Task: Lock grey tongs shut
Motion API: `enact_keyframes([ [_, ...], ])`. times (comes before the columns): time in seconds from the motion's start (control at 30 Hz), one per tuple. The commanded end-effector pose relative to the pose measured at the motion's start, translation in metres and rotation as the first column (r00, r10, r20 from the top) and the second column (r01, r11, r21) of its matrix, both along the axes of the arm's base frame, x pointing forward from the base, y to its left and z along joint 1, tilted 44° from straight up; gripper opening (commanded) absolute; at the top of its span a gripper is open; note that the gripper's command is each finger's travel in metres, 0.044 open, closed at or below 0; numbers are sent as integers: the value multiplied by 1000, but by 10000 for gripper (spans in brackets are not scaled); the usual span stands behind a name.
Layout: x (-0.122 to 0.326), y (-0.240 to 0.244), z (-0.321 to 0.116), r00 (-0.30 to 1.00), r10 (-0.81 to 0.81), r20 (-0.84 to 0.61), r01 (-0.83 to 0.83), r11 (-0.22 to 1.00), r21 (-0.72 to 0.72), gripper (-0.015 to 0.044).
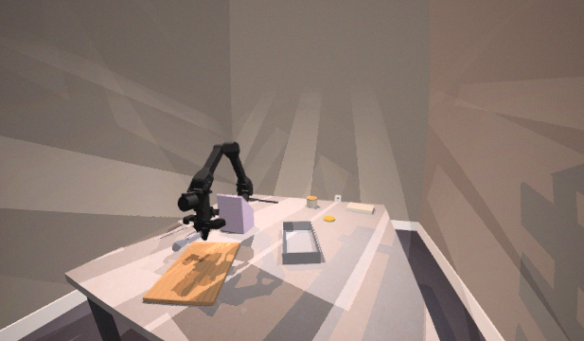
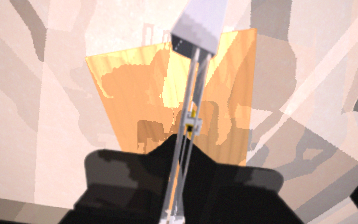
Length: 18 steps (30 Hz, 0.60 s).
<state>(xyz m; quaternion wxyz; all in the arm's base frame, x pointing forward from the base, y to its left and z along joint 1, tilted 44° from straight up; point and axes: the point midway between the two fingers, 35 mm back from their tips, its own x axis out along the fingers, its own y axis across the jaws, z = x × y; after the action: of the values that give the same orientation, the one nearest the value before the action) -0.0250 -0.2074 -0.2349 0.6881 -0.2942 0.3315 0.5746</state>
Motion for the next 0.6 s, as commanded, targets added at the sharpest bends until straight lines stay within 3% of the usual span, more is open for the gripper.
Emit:
enact_keyframes([
  [0.0, 2, 6, -4, 1000, 1, 7, -1, 1000, 1, -150],
  [0.57, 5, 27, -22, 1000, 2, 8, -2, 1000, 1, -150],
])
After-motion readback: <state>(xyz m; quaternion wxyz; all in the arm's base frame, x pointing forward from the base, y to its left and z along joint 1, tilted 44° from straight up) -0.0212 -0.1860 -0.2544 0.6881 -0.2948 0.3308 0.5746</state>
